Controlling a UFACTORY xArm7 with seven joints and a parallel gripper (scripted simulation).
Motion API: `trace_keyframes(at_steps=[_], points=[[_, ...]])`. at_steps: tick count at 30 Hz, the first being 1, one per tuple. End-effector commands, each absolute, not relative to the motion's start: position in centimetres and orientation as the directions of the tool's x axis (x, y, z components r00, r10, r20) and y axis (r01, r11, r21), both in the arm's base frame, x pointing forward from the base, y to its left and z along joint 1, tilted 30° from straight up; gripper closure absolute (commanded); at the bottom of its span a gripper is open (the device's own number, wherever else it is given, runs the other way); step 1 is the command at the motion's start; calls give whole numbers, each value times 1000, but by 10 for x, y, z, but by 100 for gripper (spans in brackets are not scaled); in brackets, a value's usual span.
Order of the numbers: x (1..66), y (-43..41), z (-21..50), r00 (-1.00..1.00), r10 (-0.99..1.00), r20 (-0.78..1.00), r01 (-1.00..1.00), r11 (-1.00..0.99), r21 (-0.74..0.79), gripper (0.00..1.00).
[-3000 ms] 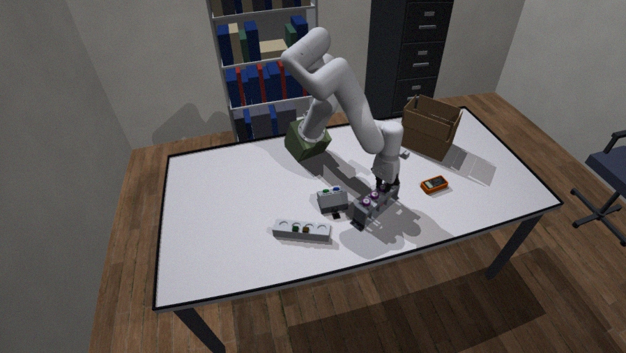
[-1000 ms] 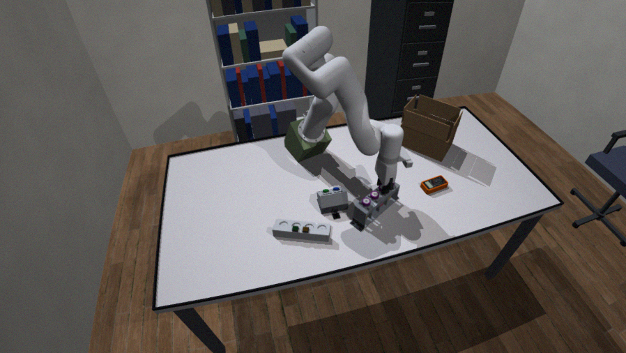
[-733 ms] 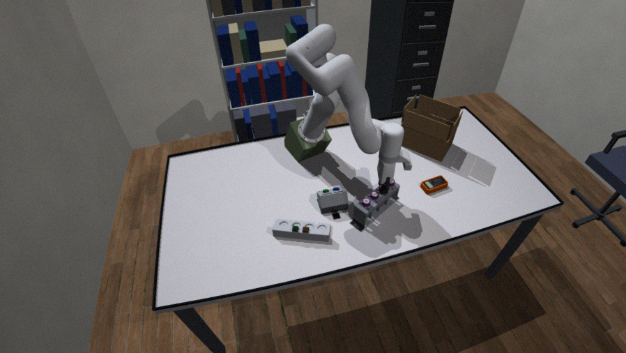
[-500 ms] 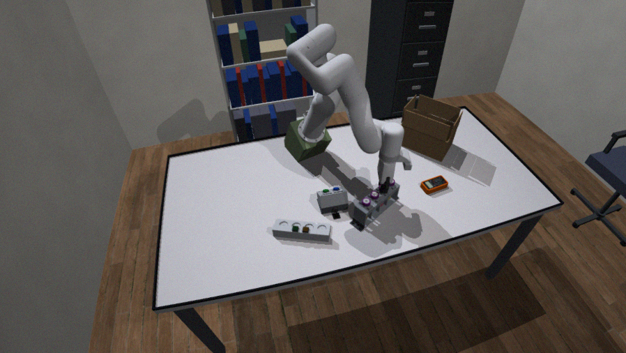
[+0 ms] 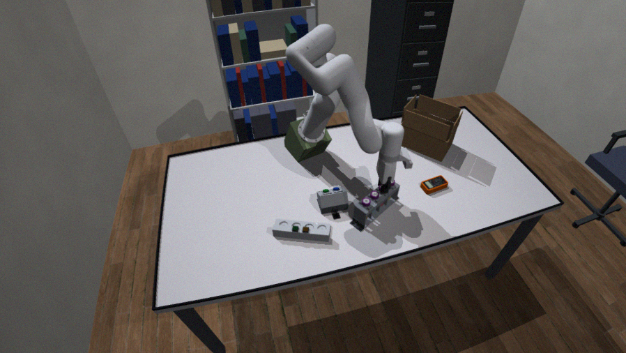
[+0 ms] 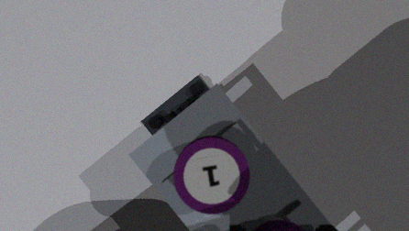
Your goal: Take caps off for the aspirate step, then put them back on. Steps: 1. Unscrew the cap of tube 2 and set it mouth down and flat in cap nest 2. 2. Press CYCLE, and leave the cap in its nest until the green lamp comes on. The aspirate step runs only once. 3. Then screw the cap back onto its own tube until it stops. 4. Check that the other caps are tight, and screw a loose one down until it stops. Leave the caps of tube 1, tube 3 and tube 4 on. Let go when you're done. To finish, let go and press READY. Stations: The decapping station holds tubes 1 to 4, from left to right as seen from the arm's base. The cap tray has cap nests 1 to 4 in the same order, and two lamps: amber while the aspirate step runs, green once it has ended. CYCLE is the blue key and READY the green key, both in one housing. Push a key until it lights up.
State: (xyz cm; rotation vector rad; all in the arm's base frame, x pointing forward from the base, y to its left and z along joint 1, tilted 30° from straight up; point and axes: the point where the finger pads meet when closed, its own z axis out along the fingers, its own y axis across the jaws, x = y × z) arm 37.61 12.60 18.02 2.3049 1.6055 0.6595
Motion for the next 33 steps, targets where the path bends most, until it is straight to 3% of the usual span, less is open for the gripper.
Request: trace_keyframes(at_steps=[1, 11, 13, 23, 28, 33], points=[[377, 126, 182, 129, 983, 133, 857, -178, 484, 100], [377, 126, 182, -298, 948, -115, 814, 315, 489, 100], [377, 126, 182, -298, 948, -115, 814, 315, 489, 100], [377, 126, 182, -651, 681, -335, 571, 731, 374, 100], [377, 126, 182, -773, 479, -417, 392, 876, 279, 100], [377, 126, 182, -781, 460, -423, 376, 886, 270, 100]])
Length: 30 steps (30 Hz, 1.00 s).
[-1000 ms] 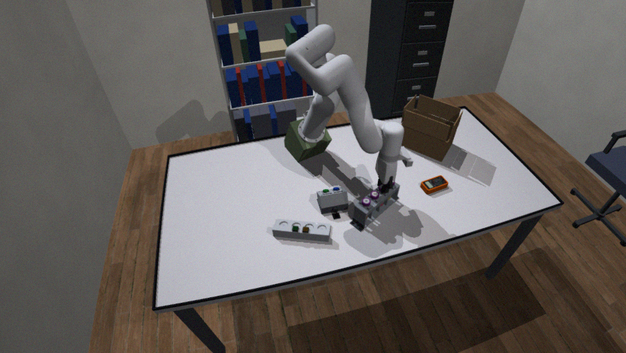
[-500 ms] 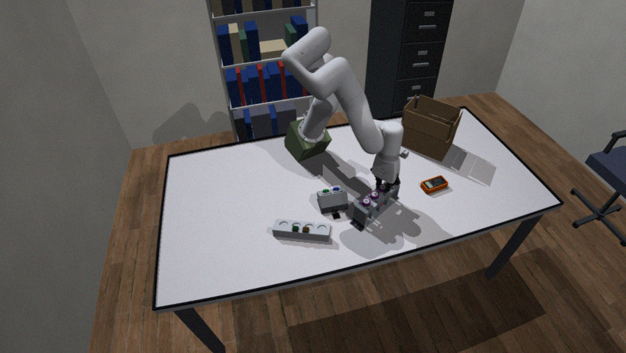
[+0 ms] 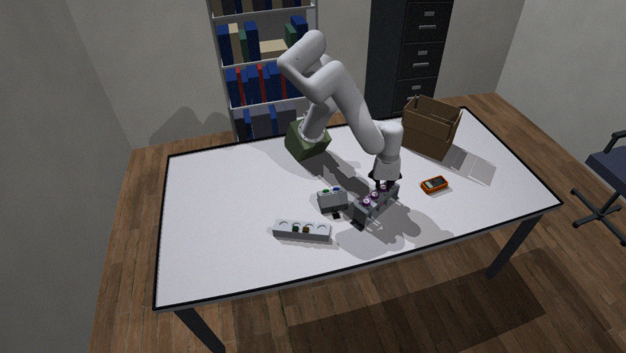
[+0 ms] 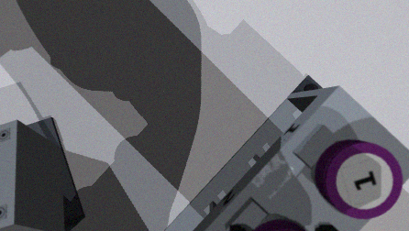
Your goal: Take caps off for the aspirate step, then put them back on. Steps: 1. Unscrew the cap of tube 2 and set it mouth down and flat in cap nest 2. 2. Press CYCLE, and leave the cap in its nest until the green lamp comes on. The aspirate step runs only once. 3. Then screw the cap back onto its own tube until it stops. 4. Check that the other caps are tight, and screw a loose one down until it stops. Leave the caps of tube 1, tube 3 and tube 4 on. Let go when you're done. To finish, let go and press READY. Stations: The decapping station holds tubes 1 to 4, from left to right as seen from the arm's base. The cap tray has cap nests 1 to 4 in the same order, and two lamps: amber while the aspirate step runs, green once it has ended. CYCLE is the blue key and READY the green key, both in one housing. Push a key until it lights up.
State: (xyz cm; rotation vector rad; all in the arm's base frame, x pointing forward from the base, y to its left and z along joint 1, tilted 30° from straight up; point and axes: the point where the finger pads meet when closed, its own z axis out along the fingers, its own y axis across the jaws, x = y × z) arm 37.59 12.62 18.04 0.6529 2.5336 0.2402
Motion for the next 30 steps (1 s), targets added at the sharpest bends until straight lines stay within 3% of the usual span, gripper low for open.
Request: trace_keyframes(at_steps=[1, 2, 3, 15, 19, 30], points=[[377, 126, 182, -781, 460, -423, 376, 886, 270, 100], [377, 126, 182, -781, 460, -423, 376, 886, 270, 100], [377, 126, 182, -781, 460, -423, 376, 886, 270, 54], [377, 126, 182, -781, 460, -423, 376, 886, 270, 54], [377, 126, 182, -624, 714, -317, 601, 698, 389, 54], [377, 126, 182, -211, 976, -61, 841, 213, 497, 54]])
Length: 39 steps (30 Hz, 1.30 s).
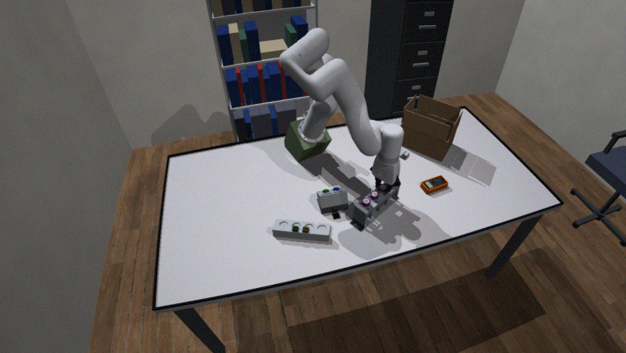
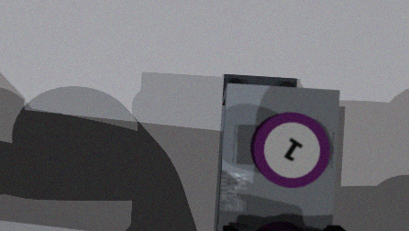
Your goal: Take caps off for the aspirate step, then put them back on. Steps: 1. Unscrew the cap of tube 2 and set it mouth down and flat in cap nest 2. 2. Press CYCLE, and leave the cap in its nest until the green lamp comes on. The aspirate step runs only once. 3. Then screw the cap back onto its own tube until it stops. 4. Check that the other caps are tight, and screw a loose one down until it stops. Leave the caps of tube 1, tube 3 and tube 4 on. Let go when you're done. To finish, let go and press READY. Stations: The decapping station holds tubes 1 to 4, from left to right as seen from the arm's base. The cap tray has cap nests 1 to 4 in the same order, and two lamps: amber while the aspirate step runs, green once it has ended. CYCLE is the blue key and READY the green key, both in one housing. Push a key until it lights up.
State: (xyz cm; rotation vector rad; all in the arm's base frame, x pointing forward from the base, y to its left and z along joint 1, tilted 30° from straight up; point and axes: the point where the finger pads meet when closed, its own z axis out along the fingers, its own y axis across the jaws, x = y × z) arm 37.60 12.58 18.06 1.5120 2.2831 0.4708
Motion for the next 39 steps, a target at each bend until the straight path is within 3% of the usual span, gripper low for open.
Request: trace_keyframes(at_steps=[1, 3, 10, 11, 25, 33, 39], points=[[377, 126, 182, -211, 976, -61, 841, 213, 497, 54], [377, 126, 182, -64, 998, 23, 864, 44, 502, 54], [377, 126, 182, -64, 998, 23, 864, 44, 502, 54], [377, 126, 182, -64, 998, 23, 864, 44, 502, 100], [377, 126, 182, -65, 998, 23, 864, 45, 501, 100], [377, 126, 182, -396, 902, -174, 771, 429, 471, 100], [377, 126, 182, -488, 842, -231, 716, 537, 446, 100]])
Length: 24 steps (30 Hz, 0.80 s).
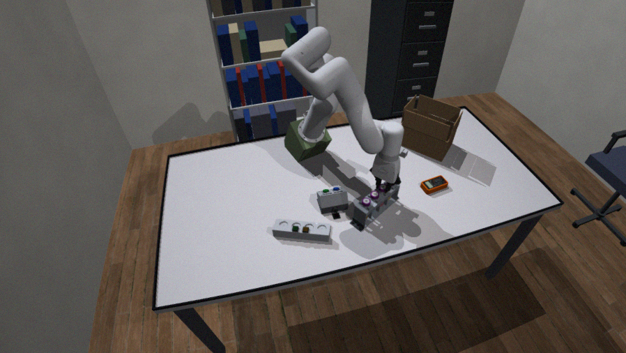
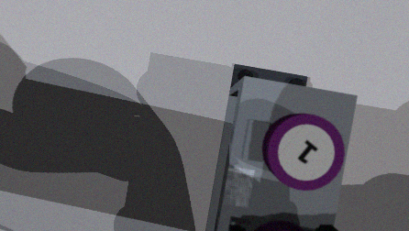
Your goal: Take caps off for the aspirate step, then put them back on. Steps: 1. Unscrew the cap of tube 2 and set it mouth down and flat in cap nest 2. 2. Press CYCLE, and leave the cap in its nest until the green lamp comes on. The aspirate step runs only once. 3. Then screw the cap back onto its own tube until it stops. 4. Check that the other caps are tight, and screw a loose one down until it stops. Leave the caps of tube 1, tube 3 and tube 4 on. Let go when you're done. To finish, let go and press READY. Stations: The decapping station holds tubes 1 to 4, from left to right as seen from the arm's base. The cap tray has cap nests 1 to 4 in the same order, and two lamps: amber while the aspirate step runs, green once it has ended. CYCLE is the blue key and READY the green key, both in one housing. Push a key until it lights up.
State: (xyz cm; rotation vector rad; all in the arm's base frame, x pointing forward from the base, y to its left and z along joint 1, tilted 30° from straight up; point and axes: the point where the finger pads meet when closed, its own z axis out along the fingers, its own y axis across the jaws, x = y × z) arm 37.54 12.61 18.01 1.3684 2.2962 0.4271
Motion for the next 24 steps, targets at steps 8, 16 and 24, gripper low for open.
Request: trace_keyframes(at_steps=[8, 16, 24], points=[[377, 126, 182, -488, 842, -231, 716, 537, 446, 54], [377, 126, 182, -488, 842, -231, 716, 537, 446, 54], [375, 126, 185, -286, 952, -108, 818, 301, 490, 54]])
